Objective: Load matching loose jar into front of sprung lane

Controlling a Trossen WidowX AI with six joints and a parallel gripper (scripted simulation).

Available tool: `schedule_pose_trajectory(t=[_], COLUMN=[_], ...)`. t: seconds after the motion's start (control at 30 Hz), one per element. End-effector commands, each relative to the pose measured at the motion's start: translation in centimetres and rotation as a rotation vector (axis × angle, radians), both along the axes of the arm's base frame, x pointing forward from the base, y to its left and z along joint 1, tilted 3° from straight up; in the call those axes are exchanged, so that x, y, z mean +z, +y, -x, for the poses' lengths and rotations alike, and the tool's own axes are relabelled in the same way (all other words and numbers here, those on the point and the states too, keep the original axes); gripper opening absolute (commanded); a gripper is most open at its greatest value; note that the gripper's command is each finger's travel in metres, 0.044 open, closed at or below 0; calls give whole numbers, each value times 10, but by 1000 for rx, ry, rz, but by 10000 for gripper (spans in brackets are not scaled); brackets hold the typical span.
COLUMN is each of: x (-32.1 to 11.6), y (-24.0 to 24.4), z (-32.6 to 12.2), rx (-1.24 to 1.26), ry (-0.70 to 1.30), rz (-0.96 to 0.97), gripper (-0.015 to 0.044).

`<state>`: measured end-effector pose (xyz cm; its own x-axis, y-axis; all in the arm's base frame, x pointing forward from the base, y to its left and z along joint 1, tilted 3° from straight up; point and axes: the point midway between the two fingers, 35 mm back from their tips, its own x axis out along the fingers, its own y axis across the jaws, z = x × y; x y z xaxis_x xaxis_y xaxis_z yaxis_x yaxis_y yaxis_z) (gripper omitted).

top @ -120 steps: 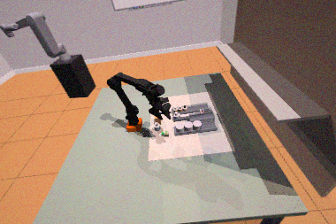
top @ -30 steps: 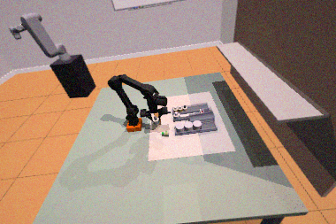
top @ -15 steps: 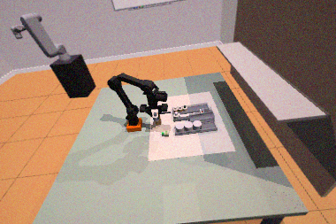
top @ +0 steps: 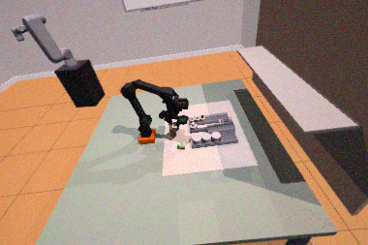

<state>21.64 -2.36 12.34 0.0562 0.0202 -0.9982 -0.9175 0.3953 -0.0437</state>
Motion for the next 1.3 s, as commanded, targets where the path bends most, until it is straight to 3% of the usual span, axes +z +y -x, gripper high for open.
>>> schedule_pose_trajectory(t=[0.0, 1.1, 1.27], x=[0, -28, -29], y=[5, 71, 75], z=[-9, -58, -60], rx=[-102, -985, -1024], ry=[-9, 7, 8], rz=[-2, -66, -69], gripper=[0, 0, 0])
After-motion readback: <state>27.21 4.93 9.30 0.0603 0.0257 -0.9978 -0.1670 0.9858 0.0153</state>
